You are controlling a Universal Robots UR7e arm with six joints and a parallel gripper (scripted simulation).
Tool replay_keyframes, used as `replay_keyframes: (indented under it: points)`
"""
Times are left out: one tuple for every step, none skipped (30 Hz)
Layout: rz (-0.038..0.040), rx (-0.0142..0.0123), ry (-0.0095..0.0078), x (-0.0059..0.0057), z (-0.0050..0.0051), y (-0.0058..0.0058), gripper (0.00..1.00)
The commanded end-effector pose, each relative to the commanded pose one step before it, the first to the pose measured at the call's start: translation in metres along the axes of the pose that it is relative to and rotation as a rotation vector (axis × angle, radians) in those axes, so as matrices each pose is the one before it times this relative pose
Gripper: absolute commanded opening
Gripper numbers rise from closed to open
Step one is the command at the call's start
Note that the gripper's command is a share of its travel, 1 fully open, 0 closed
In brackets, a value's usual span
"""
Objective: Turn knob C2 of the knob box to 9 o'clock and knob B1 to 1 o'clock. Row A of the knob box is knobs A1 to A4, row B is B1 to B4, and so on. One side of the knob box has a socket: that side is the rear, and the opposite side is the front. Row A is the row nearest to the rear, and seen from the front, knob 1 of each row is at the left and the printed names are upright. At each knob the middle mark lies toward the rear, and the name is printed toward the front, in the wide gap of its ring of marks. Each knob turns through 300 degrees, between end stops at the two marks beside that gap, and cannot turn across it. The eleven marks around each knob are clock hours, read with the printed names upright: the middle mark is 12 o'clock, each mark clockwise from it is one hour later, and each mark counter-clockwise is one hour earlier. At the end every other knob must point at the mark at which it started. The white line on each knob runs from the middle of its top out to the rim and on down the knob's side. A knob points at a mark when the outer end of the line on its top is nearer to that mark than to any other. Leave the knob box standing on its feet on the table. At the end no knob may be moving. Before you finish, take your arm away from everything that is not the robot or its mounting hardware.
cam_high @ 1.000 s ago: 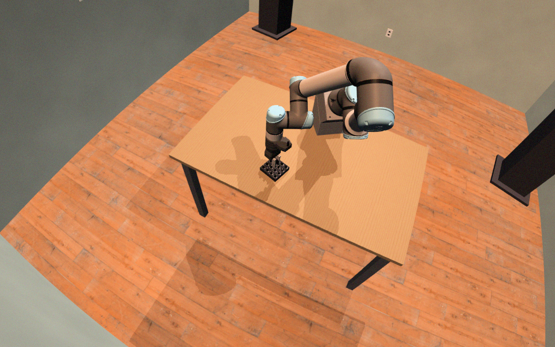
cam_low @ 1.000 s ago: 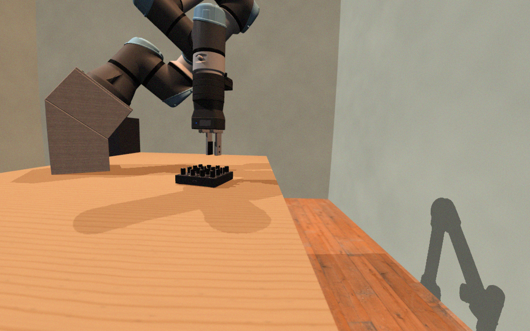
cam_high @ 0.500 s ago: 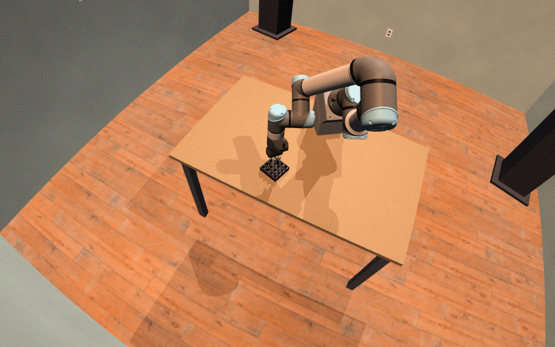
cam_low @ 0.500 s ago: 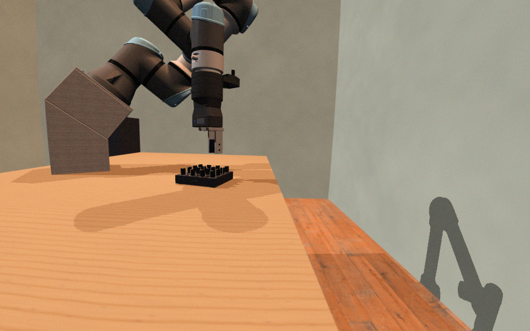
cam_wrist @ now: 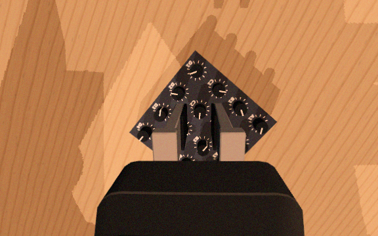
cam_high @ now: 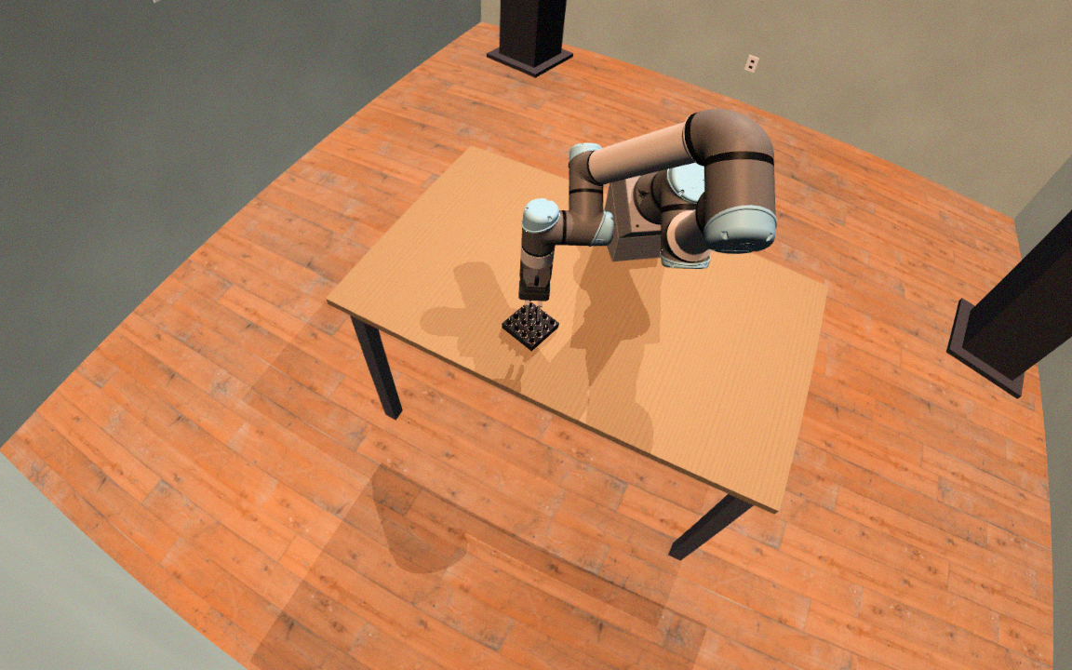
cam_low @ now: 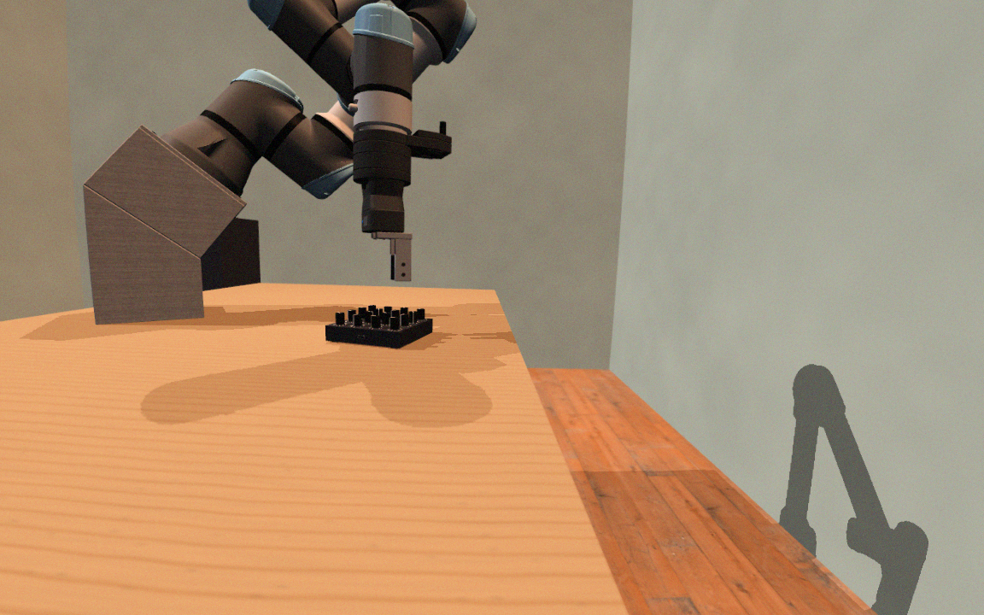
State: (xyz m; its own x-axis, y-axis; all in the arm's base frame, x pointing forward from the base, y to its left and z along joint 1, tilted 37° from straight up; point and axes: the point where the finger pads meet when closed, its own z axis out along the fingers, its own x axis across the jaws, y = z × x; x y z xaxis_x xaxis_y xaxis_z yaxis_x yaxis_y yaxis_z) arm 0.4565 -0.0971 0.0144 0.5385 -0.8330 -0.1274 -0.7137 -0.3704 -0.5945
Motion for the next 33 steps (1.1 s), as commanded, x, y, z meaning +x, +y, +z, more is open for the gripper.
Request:
replay_keyframes:
  points:
    - [0.15581,-0.00488,0.00691,0.00068,-0.00214,0.00032,0.46]
    - [0.03075,0.00001,-0.00001,0.0001,-0.00037,0.00021,0.46]
    - [0.03074,0.00001,-0.00001,0.00011,-0.00036,0.00024,0.46]
    - [0.03073,0.00001,-0.00001,0.00011,-0.00036,0.00026,0.46]
    - [0.03073,0.00001,-0.00001,0.00012,-0.00036,0.00028,0.46]
    - [0.03073,0.00001,-0.00001,0.00013,-0.00036,0.0003,0.46]
    - [0.03073,0.00001,-0.00001,0.00014,-0.00035,0.00032,0.46]
    - [0.0,0.0,0.0,0.0,0.0,0.0,0.46]
    - [0.0,0.0,0.0,0.0,0.0,0.0,0.46]
    - [0.03829,0.00001,-0.00002,0.00018,-0.00044,0.00043,0.46]
    - [0.03673,0.00001,-0.00002,0.00019,-0.00041,0.00044,0.46]
    - [0.03506,0.00001,-0.00002,0.00019,-0.00039,0.00044,0.46]
    - [0.03329,0.00001,-0.00002,0.0002,-0.00037,0.00044,0.46]
    - [0.03142,0.00001,-0.00002,0.0002,-0.00034,0.00044,0.46]
    - [0.02948,0.00001,-0.00002,0.0002,-0.00032,0.00043,0.46]
    - [0.02748,0.00001,-0.00002,0.0002,-0.0003,0.00041,0.46]
    - [0.02542,0.00001,-0.00001,0.00019,-0.00027,0.00039,0.46]
    - [0.02332,0.00001,-0.00001,0.00019,-0.00025,0.00037,0.46]
    - [0.02121,0.00001,-0.00001,0.00018,-0.00022,0.00035,0.46]
    - [0.01909,0.00001,-0.00001,0.00017,-0.0002,0.00032,0.46]
    - [0.01698,0.00001,-0.00001,0.00015,-0.00018,0.00029,0.46]
    - [0.0149,0.0,-0.00001,0.00014,-0.00016,0.00026,0.46]
    - [0.01287,0.0,-0.00001,0.00012,-0.00013,0.00022,0.46]
    - [0.01091,0.0,-0.00001,0.00011,-0.00011,0.00019,0.46]
    - [0.0,0.0,0.0,0.0,0.0,0.0,0.46]
    - [0.0,0.0,0.0,0.0,0.0,0.0,0.46]
    - [0.00903,0.0,-0.00001,0.00009,-0.00009,0.00016,0.46]
    - [0.00727,0.0,0.0,0.00007,-0.00007,0.00013,0.46]
    - [0.00565,0.0,0.0,0.00006,-0.00006,0.0001,0.46]
    - [0.00417,0.0,0.0,0.00004,-0.00004,0.00008,0.46]
    - [0.00289,0.0,0.0,0.00003,-0.00003,0.00005,0.46]
    - [0.0018,0.0,0.0,0.00002,-0.00002,0.00003,0.46]
    - [0.00095,0.0,0.0,0.00001,-0.00001,0.00002,0.46]
